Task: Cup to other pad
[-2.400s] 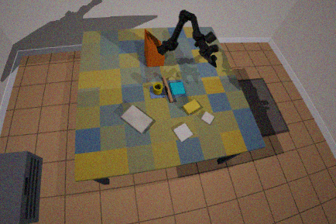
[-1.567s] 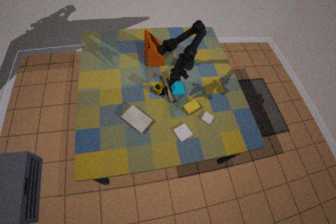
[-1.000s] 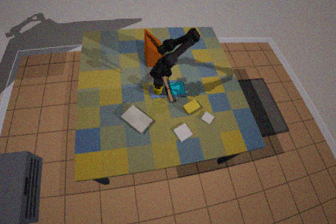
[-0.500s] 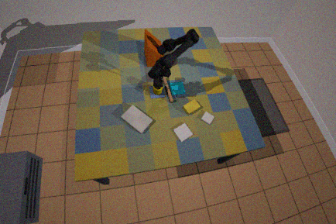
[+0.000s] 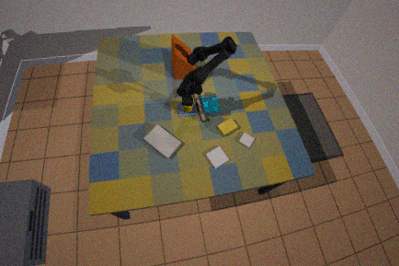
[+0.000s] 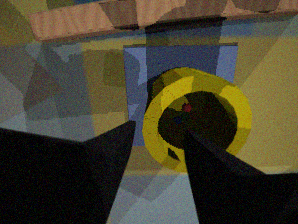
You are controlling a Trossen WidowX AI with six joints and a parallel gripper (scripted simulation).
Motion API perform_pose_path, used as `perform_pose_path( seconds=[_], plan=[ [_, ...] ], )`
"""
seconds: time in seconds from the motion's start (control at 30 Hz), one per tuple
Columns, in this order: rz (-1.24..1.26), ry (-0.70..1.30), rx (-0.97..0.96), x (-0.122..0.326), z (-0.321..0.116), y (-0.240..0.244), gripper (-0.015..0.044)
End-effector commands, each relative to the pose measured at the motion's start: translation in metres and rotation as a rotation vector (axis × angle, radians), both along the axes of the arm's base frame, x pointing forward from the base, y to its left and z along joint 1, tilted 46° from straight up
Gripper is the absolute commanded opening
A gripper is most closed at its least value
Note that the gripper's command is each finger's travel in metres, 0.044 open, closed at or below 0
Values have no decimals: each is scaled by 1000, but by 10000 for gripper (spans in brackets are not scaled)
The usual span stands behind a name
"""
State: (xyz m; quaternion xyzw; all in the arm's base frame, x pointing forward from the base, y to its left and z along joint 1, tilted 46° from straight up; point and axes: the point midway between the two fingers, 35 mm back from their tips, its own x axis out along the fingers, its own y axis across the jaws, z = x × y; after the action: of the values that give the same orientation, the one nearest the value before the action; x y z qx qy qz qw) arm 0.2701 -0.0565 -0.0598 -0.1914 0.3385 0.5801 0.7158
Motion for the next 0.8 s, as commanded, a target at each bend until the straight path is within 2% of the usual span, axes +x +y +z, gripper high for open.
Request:
perform_pose_path(
  seconds=[0.0,0.77],
  plan=[
    [0,15,14,-3,-8,9,167],
    [0,15,17,-3,-24,28,167]
  ],
)
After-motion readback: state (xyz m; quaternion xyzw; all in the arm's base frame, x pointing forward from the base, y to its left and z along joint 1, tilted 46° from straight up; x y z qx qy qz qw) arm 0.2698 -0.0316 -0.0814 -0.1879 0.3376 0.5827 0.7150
